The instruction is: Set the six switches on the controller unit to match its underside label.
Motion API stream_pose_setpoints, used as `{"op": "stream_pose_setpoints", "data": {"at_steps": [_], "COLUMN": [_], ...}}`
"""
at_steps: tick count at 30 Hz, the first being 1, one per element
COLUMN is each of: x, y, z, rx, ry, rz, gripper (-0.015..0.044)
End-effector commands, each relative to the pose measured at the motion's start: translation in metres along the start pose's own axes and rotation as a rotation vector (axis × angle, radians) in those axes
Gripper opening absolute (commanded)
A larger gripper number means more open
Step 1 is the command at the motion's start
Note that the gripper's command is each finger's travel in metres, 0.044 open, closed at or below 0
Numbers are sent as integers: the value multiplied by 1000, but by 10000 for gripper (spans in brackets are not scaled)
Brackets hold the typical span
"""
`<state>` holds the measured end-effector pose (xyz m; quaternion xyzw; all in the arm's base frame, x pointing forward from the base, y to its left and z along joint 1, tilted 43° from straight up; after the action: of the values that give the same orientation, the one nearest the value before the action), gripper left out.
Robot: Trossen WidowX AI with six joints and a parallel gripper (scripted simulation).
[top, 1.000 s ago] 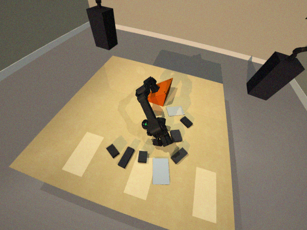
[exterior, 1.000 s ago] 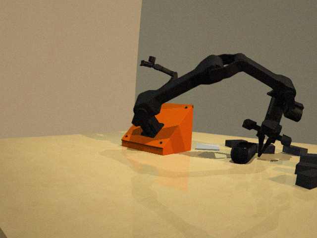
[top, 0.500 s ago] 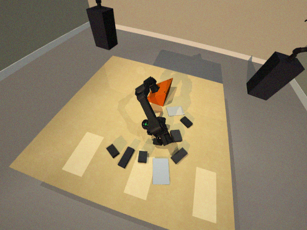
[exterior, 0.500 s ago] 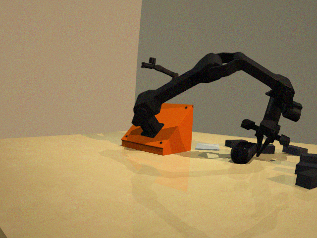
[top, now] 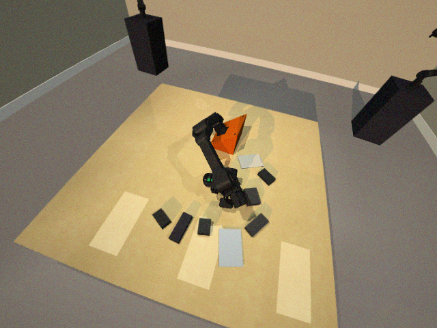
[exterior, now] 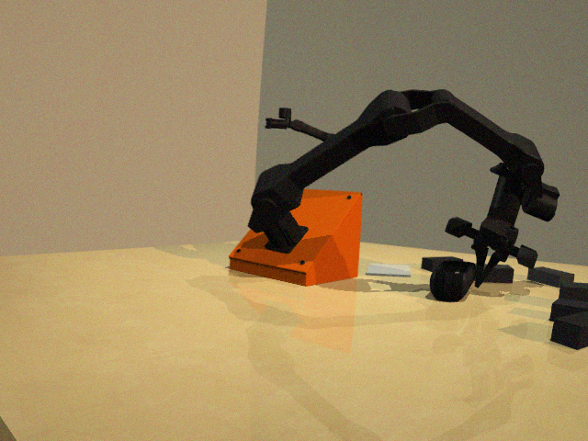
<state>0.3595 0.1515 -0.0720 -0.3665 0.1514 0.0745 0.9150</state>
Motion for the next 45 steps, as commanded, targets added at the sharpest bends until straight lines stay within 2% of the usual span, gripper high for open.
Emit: {"op": "stream_pose_setpoints", "data": {"at_steps": [1,35,45], "x": [-6,-45,-5], "y": [0,0,-1], "z": [-2,-14,46], "rx": [-1,-2,15], "ry": [8,11,-30], "rz": [1,3,24], "gripper": [0,0,0]}}
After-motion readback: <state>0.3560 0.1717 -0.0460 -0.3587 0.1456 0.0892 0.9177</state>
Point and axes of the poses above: the point midway between the two fingers, 35 mm back from their tips, its own z axis back along the fingers, its own x axis across the jaws, y = z × x, the point moved 6 cm from there along z, back along the fingers, and after that the axes turned 1 degree about z, right-handed, at the moved point
